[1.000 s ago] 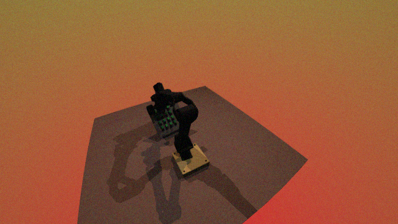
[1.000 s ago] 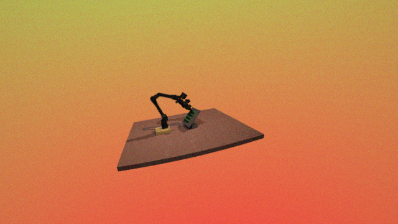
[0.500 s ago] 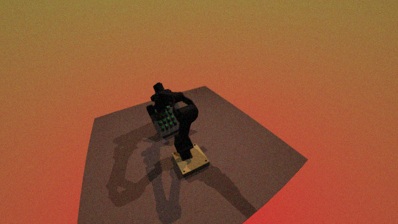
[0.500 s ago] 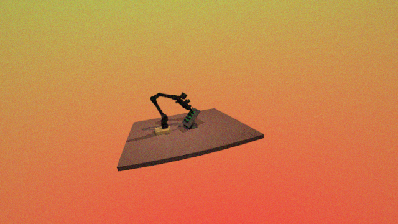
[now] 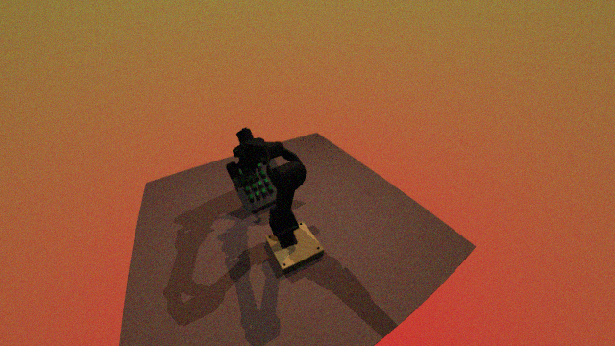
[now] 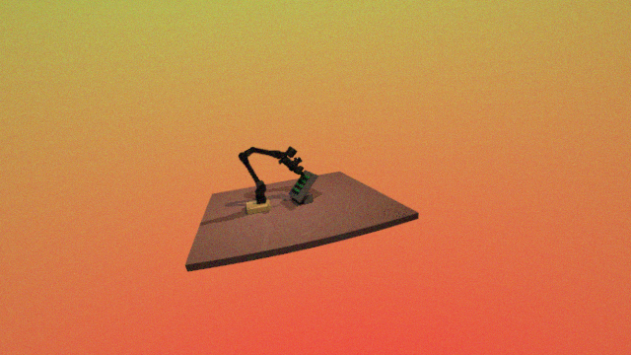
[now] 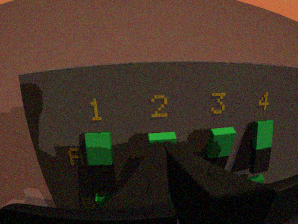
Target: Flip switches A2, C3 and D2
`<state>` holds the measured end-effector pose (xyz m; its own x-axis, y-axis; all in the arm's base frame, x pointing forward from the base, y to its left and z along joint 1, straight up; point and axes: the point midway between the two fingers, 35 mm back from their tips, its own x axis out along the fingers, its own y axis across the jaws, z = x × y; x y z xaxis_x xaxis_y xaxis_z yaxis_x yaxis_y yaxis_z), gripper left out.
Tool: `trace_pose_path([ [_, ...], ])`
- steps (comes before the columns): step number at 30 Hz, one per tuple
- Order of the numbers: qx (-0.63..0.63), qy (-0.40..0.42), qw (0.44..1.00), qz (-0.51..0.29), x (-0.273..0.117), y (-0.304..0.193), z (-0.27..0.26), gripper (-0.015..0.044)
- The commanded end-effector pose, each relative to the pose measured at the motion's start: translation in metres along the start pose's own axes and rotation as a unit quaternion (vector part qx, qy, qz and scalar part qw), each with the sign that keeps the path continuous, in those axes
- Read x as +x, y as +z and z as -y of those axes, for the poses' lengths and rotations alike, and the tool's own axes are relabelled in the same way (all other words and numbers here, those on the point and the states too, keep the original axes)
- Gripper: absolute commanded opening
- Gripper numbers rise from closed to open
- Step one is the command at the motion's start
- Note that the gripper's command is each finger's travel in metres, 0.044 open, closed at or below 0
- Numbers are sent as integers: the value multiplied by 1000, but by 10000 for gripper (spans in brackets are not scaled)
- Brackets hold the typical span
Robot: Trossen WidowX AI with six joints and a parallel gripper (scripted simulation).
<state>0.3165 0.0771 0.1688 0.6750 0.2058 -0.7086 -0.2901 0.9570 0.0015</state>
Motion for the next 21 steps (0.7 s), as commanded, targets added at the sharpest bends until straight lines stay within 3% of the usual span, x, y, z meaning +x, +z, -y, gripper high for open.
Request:
trace_pose_path([
  [1, 2, -2, 1000, 0, 1, 0, 0, 0],
  [21, 2, -2, 1000, 0, 4, 0, 0, 0],
])
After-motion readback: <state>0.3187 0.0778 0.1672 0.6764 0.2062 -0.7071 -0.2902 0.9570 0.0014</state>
